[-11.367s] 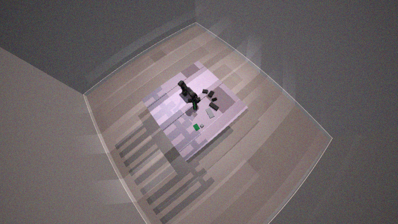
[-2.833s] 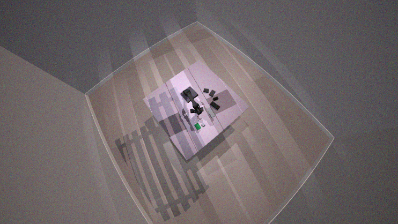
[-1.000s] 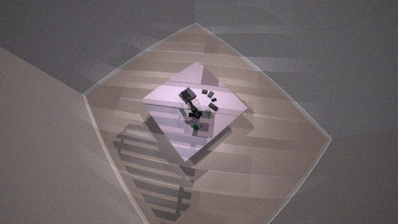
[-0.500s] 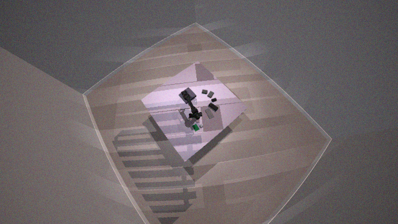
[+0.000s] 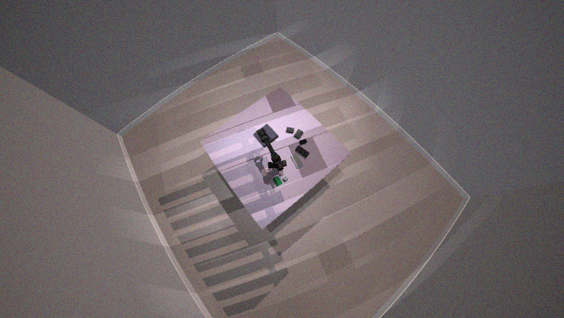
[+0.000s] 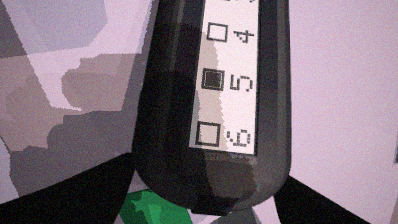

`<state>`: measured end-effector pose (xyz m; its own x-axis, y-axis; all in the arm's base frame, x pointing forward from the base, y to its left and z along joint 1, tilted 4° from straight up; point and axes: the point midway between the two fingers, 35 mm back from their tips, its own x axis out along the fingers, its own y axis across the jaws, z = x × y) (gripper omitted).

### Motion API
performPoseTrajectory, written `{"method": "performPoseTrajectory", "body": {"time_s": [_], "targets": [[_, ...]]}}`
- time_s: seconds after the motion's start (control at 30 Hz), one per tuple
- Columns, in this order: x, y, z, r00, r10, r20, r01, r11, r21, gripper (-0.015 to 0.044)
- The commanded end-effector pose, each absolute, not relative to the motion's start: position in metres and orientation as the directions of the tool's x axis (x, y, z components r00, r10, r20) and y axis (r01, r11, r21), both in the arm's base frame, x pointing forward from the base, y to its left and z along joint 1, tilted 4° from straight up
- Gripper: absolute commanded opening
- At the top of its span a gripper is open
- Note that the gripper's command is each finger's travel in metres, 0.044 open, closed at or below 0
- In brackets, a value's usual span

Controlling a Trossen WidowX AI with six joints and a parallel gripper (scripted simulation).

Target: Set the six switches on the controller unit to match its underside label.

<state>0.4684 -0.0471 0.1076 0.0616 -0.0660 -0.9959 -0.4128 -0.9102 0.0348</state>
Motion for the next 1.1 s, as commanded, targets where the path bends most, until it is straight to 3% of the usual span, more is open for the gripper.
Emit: {"method": "performPoseTrajectory", "body": {"time_s": [0.0,1.07], "targets": [[0.469,-0.048,0.095,0.032,-0.066,-0.997,-0.407,-0.912,0.048,0.0338],[0.48,-0.055,0.074,0.033,-0.067,-0.997,-0.407,-0.912,0.048,0.0337]]}}
